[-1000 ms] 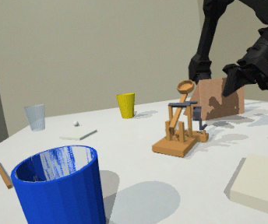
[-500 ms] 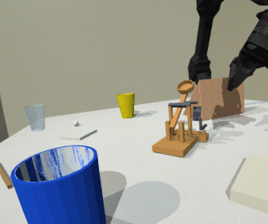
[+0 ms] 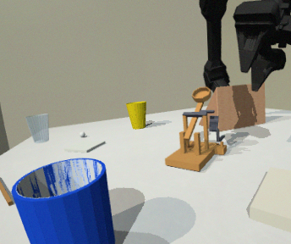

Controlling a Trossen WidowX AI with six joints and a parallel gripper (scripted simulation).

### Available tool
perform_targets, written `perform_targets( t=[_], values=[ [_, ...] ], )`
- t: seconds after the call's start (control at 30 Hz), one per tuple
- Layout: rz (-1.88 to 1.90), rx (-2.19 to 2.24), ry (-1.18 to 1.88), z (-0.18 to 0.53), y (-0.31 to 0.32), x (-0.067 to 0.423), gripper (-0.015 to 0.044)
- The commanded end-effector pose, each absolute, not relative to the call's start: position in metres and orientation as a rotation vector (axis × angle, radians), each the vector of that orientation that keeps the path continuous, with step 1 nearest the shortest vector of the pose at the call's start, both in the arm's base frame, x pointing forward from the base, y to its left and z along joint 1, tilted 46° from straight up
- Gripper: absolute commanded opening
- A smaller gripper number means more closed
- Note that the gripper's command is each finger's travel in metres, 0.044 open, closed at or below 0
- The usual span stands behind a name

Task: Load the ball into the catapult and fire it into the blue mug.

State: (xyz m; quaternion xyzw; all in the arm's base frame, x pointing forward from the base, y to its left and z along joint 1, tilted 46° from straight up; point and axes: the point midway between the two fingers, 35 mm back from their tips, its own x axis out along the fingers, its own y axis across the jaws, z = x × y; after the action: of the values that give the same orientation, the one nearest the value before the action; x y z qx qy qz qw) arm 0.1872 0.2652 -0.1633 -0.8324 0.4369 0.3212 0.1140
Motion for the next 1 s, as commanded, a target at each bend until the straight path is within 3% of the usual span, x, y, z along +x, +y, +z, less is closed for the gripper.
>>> perform_targets(
  t=[0.0,0.97],
  values=[
    [0.895,-2.309,1.289,-0.162,0.276,0.208,0.0440],
    [0.452,-1.434,1.203,-0.115,0.319,0.382,0.0440]
  ],
)
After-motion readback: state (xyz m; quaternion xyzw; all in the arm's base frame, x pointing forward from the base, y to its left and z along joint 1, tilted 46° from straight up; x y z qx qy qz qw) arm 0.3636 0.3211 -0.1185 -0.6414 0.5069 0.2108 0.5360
